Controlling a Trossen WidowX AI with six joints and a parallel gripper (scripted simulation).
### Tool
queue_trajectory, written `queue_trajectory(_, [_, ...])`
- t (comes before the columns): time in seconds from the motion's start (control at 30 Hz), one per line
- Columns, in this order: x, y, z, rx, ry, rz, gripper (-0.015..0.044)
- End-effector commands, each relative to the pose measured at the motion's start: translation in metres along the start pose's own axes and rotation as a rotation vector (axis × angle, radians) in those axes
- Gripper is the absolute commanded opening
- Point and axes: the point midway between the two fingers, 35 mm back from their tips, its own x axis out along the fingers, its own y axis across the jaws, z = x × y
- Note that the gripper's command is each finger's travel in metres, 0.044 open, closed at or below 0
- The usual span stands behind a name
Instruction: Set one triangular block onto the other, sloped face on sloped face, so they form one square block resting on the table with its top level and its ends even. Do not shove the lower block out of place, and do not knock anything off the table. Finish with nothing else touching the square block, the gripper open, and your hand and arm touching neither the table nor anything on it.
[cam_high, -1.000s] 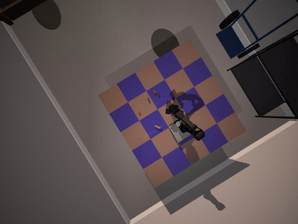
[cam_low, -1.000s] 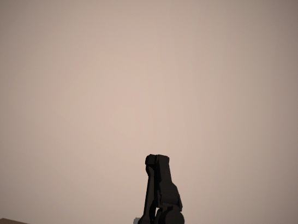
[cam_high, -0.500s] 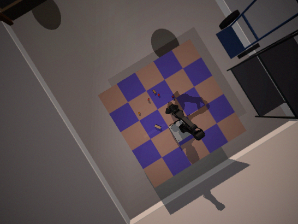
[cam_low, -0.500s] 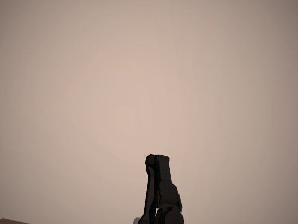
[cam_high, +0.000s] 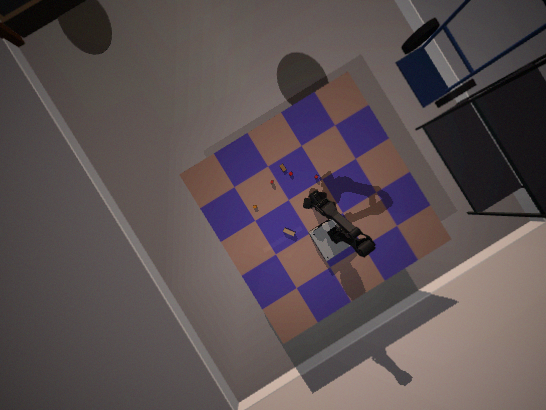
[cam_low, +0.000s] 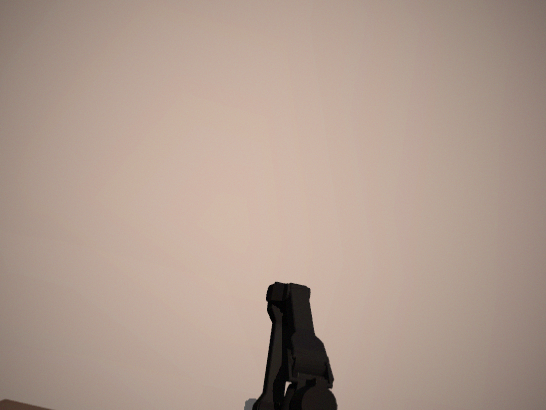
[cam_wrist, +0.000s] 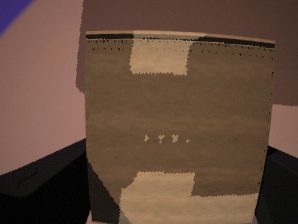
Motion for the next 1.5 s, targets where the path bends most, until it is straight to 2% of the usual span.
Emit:
queue_trajectory(0.0, [0.000, 0.000, 0.000, -0.003, 0.000, 0.003, 0.0000])
queue_trajectory(0.07, [0.000, 0.001, 0.000, -0.004, 0.000, 0.005, 0.0000])
queue_trajectory(0.63, [0.000, 0.000, 0.000, 0.000, 0.000, 0.000, 0.0440])
queue_trajectory(0.93, [-0.002, 0.000, 0.000, 0.000, 0.000, 0.000, 0.0440])
queue_trajectory(1.0, [-0.019, 0.003, 0.003, 0.000, 0.000, 0.000, 0.0440])
queue_trajectory(1.2, [-0.107, 0.001, 0.000, 0.000, 0.002, 0.000, 0.0440])
queue_trajectory(1.47, [-0.103, 0.002, 0.001, -0.002, 0.000, 0.007, 0.0440])
